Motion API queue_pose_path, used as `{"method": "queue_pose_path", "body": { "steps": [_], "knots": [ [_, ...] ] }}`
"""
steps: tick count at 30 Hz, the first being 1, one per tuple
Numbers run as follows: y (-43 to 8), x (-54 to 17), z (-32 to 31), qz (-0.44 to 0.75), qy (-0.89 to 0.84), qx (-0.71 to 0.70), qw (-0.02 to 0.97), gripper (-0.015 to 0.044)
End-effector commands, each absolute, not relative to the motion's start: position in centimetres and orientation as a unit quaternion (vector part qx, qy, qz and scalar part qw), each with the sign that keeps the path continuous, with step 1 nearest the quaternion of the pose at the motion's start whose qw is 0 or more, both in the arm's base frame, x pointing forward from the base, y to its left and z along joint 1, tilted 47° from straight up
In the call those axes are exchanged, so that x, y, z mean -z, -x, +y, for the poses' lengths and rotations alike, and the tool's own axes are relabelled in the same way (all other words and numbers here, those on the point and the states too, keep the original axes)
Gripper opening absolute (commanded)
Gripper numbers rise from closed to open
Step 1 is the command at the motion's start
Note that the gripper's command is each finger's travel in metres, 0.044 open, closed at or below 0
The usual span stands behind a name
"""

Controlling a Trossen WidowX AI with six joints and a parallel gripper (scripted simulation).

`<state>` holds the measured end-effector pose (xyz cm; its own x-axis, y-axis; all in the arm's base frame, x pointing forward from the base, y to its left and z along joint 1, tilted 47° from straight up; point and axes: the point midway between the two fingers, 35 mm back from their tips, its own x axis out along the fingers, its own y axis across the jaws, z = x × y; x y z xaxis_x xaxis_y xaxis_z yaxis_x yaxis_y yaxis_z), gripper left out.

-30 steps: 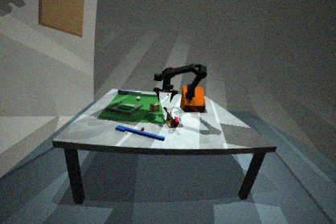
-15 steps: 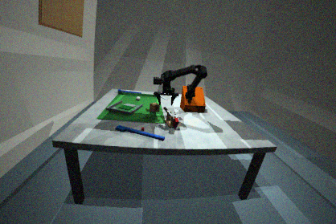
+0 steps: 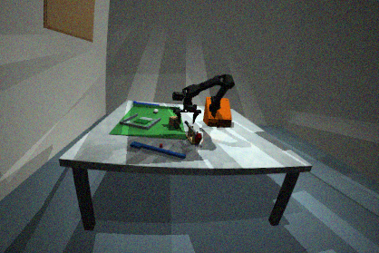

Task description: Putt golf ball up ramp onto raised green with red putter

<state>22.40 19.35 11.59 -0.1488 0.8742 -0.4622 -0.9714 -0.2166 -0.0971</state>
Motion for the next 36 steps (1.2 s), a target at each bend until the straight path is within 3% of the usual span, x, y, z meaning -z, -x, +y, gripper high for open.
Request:
{"method": "queue_pose_path", "body": {
  "steps": [1, 21, 36],
  "knots": [
    [-22.3, -11.0, 19.8, 0.116, 0.216, -0.749, 0.616, 0.044],
    [-22.0, -9.5, 21.5, 0.116, 0.215, -0.749, 0.616, 0.044],
    [-22.1, -9.8, 21.3, 0.112, 0.215, -0.75, 0.616, 0.0046]
  ]
}}
